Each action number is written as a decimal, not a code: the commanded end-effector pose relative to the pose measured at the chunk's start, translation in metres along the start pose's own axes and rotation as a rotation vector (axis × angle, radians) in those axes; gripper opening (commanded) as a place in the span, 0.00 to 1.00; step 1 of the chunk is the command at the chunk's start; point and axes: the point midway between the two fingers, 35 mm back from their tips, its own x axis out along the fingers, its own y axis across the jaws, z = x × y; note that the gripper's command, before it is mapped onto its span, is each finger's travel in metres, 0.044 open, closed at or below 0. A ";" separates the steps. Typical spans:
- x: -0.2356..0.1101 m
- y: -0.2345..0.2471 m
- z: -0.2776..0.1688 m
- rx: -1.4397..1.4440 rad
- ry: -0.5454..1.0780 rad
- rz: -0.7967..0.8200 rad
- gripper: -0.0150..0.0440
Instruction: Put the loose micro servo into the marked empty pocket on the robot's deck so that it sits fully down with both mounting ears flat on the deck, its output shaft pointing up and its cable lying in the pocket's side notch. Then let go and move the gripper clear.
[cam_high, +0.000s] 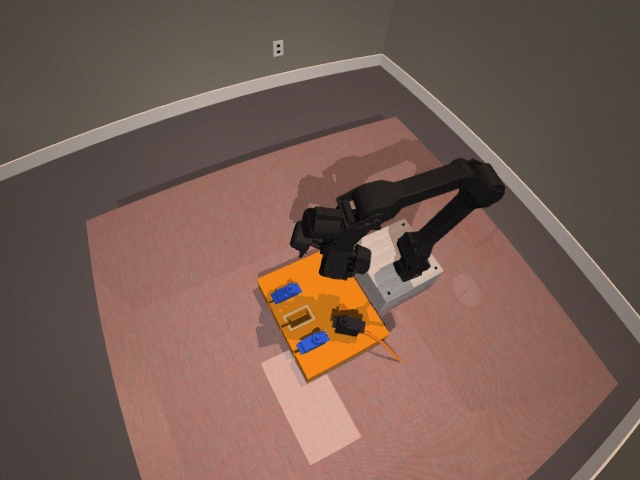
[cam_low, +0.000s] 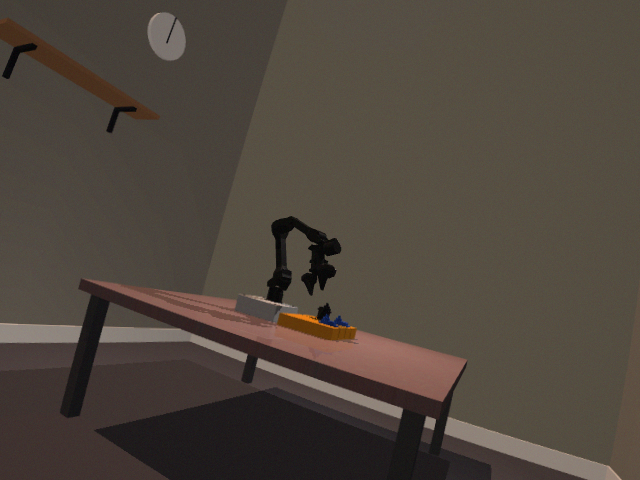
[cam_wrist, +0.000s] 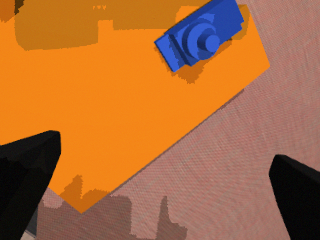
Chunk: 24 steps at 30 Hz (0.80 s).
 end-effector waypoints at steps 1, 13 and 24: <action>0.001 0.006 0.012 -0.119 -0.017 0.035 1.00; 0.000 0.028 0.046 -0.511 -0.073 0.118 1.00; -0.004 0.053 0.075 -0.875 -0.135 0.186 1.00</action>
